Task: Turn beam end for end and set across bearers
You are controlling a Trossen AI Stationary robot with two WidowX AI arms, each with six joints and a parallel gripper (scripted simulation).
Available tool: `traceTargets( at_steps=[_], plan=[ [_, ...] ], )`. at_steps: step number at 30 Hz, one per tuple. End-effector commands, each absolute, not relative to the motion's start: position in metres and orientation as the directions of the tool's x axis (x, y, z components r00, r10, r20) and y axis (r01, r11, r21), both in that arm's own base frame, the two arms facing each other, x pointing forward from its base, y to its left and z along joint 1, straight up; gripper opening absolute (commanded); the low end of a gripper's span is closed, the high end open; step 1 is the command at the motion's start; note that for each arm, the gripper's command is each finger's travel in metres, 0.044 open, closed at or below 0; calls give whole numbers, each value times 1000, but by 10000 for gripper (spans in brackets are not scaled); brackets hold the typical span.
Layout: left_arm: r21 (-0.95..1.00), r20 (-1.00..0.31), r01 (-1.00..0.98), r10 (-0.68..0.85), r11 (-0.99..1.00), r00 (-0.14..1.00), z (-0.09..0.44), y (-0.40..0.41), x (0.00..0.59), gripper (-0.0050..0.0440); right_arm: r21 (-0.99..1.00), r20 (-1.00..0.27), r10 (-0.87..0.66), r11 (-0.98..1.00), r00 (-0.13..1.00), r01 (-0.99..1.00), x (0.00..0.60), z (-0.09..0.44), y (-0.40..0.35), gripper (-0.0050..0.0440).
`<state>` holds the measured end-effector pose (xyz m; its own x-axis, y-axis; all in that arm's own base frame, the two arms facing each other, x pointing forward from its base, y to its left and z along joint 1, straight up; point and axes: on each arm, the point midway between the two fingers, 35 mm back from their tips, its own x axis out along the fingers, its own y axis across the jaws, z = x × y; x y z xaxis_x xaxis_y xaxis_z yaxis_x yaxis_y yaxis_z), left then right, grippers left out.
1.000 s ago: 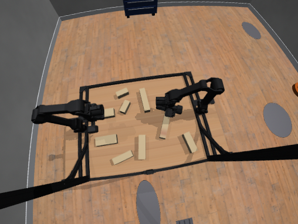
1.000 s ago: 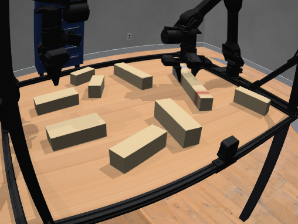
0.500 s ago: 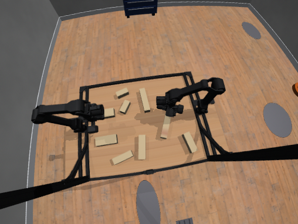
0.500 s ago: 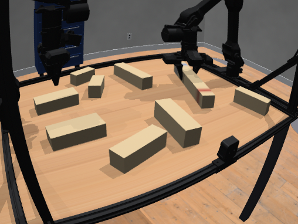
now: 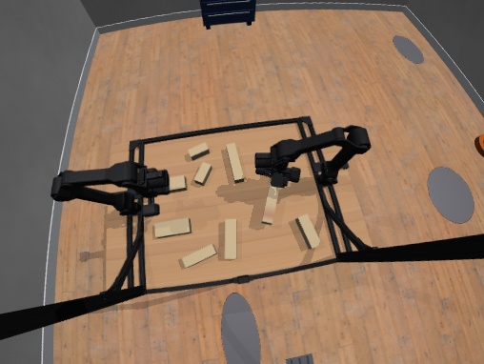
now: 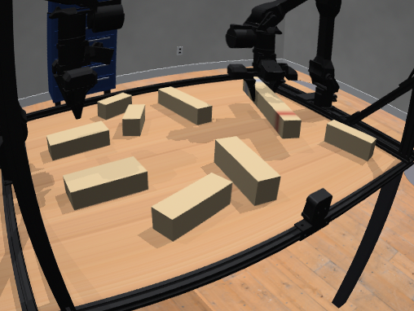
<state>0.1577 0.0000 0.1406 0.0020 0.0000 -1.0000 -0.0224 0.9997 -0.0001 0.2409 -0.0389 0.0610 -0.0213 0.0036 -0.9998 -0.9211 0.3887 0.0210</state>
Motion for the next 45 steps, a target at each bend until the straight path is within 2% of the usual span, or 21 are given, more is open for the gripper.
traceTargets(
  at_steps=[1,23,45],
  plan=[
    [0,-1000,-25,0,1000,0,141,0,157,440,0,-1000,0,387,0,-922,244,71,-40,0],
    [0,-1000,-25,0,1000,0,141,0,157,440,0,-1000,0,389,0,-921,245,94,-40,0],
    [0,-1000,-25,0,1000,0,141,0,157,440,0,-1000,0,506,0,-862,254,95,-37,0]
  ],
)
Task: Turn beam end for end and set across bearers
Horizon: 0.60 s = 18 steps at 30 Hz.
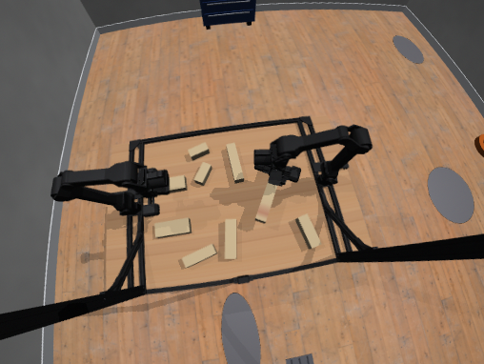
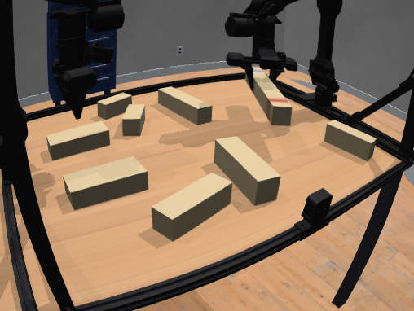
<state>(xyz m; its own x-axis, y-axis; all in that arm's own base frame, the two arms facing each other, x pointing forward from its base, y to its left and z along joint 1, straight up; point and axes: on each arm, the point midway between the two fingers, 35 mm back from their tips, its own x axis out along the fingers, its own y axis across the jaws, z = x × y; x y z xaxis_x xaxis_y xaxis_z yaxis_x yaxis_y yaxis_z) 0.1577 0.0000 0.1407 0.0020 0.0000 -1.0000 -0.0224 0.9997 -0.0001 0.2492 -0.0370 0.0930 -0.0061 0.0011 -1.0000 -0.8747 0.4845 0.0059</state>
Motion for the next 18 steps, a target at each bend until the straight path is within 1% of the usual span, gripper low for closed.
traceTargets(
  at_steps=[1,18],
  plan=[
    [0,-1000,-25,0,1000,0,141,0,157,440,0,-1000,0,515,0,-857,255,95,-37,0],
    [0,-1000,-25,0,1000,0,141,0,157,440,0,-1000,0,635,0,-772,267,95,-34,0]
  ],
)
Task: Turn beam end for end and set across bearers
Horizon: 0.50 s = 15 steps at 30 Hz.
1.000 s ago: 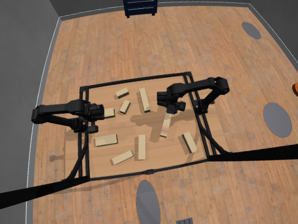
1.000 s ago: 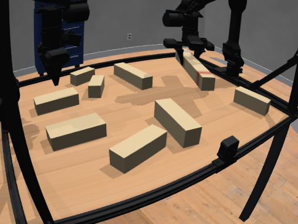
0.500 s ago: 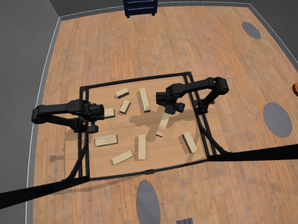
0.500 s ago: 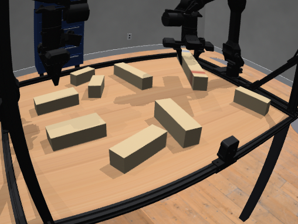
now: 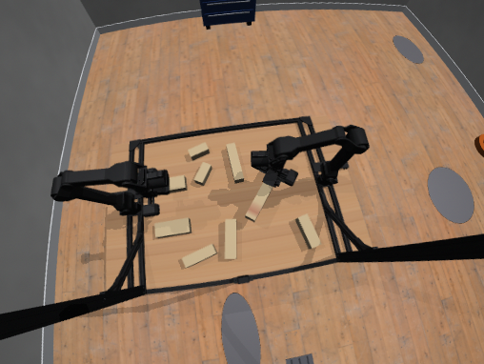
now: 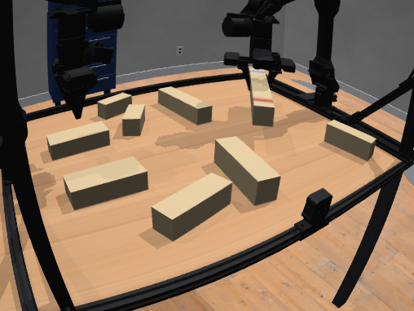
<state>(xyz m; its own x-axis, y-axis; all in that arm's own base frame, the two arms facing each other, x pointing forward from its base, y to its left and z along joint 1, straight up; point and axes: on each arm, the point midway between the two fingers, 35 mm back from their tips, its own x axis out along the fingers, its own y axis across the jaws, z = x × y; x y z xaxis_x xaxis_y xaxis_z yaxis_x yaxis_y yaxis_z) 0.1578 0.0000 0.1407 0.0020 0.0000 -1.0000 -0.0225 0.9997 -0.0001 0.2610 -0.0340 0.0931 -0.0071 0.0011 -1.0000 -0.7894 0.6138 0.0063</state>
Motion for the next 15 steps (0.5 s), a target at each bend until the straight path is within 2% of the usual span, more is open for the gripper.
traceTargets(
  at_steps=[1,15],
  plan=[
    [0,-1000,-25,0,1000,0,141,0,157,440,0,-1000,0,643,0,-766,267,95,-33,0],
    [0,-1000,-25,0,1000,0,141,0,157,440,0,-1000,0,734,0,-679,277,95,-31,0]
  ],
)
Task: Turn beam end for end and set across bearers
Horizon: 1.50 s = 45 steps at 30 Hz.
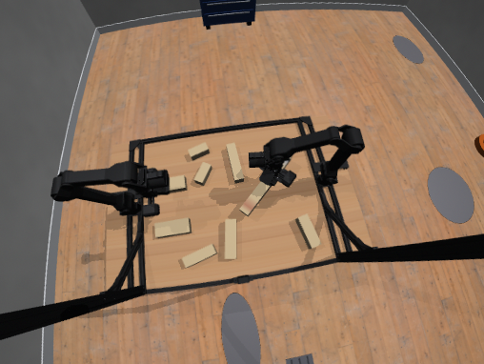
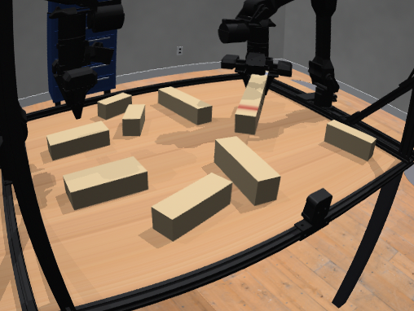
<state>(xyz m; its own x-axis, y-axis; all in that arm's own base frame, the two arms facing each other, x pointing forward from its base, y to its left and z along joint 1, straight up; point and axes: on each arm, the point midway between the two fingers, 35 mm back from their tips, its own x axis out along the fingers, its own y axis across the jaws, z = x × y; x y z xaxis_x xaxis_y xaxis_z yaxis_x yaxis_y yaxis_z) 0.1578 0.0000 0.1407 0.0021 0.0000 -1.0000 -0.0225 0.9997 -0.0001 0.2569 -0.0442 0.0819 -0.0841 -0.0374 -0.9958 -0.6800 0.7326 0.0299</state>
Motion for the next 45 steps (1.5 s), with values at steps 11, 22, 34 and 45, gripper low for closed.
traceTargets(
  at_steps=[11,22,34,45],
  plan=[
    [0,-1000,-25,0,1000,0,141,0,157,440,0,-1000,0,795,0,-606,285,95,-29,0],
    [0,-1000,-25,0,1000,0,141,0,157,440,0,-1000,0,862,0,-507,294,95,-27,0],
    [0,-1000,-25,0,1000,0,141,0,157,440,0,-1000,0,912,0,-410,303,96,-25,0],
    [0,-1000,-25,0,1000,0,141,0,157,440,0,-1000,0,947,0,-320,312,96,-23,0]
  ],
)
